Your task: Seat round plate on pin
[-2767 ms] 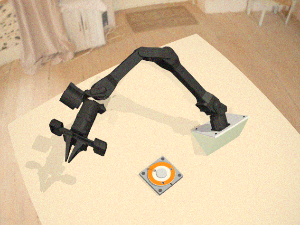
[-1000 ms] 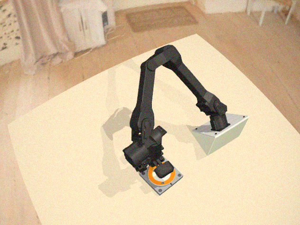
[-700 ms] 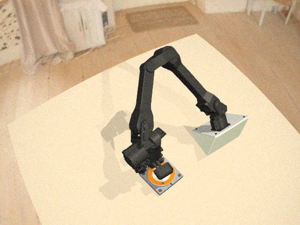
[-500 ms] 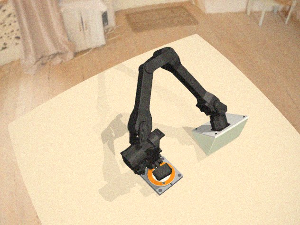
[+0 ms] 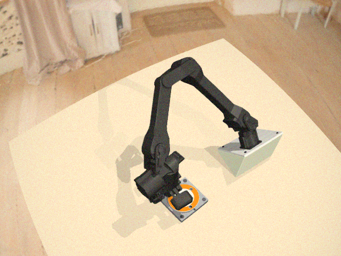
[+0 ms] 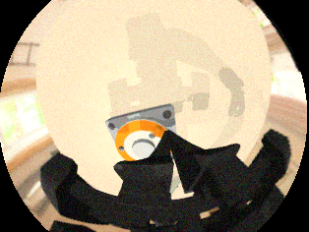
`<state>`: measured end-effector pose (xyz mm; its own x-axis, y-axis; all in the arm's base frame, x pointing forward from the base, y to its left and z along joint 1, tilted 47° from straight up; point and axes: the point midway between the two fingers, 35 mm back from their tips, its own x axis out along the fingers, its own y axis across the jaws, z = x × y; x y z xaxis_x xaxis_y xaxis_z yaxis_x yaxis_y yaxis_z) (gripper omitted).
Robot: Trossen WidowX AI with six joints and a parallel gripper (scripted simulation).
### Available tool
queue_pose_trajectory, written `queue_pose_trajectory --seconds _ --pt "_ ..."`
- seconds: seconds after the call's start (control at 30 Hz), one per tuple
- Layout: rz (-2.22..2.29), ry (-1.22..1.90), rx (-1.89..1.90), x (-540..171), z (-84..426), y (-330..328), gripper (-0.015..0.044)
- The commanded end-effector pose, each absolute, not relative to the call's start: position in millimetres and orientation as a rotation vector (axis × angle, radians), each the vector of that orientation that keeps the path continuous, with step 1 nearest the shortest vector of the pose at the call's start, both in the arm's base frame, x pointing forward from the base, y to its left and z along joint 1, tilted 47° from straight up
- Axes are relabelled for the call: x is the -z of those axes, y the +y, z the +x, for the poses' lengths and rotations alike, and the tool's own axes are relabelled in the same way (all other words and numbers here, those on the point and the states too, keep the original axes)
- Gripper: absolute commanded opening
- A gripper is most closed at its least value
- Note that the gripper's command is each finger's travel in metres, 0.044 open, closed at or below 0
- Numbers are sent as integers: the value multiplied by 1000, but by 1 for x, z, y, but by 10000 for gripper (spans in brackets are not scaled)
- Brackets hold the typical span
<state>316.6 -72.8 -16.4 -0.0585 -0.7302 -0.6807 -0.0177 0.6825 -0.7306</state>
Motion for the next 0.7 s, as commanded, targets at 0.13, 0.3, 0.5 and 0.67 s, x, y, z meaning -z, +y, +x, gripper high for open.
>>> queue_pose_trajectory --seconds 0.13,0.3,0.5,0.67 --pt "-630 1530 653 23 325 -68 0" --pt "-630 1530 653 27 329 -63 0" --pt "-630 1530 653 32 332 -59 0" --pt "-630 1530 653 35 333 -56 0"
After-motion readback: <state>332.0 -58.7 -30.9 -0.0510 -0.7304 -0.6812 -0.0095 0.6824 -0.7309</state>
